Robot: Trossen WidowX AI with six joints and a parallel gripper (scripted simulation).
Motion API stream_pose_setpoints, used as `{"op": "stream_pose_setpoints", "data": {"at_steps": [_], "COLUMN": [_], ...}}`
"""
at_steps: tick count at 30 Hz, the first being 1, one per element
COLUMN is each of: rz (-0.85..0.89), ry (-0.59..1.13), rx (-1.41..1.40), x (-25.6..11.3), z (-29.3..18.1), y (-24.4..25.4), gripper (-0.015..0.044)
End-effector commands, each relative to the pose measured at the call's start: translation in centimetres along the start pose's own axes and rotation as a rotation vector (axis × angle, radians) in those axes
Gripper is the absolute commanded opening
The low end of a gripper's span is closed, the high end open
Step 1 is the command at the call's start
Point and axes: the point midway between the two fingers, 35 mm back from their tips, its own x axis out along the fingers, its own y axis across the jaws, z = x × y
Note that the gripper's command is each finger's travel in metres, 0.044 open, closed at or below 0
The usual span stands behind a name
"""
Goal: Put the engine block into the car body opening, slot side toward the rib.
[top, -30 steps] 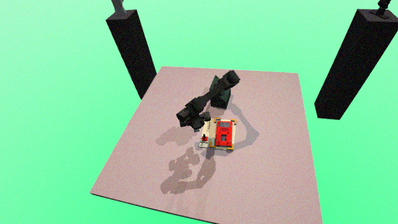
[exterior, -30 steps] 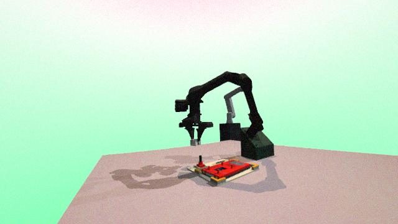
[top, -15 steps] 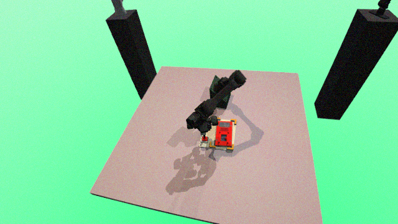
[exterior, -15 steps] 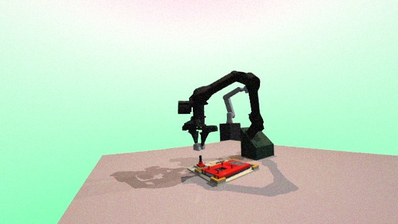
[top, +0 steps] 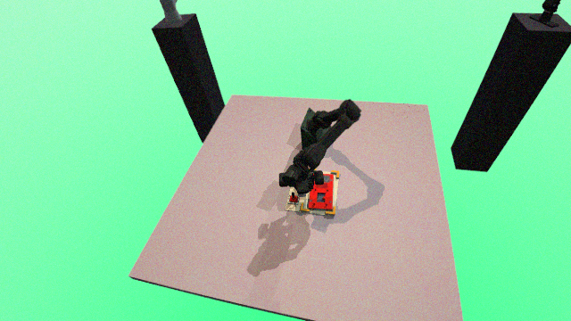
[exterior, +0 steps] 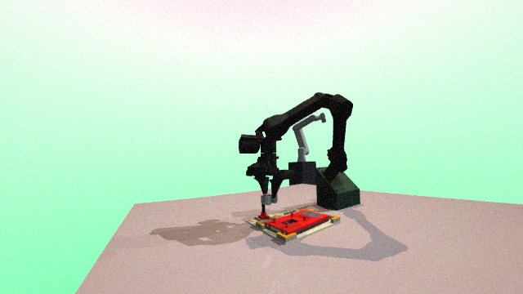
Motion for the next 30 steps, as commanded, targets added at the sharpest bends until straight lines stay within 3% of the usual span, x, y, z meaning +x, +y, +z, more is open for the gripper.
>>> {"op": "stream_pose_setpoints", "data": {"at_steps": [1,27,30], "rz": [0.007,0.042,0.042], "ry": [-0.004,-0.006,-0.006], "rx": [0.022,0.162,0.172], "x": [0.3,2.5,2.5], "z": [0.1,0.2,0.2], "y": [1.3,8.7,8.7], "gripper": [0.0000,0.0000,0.0079]}}
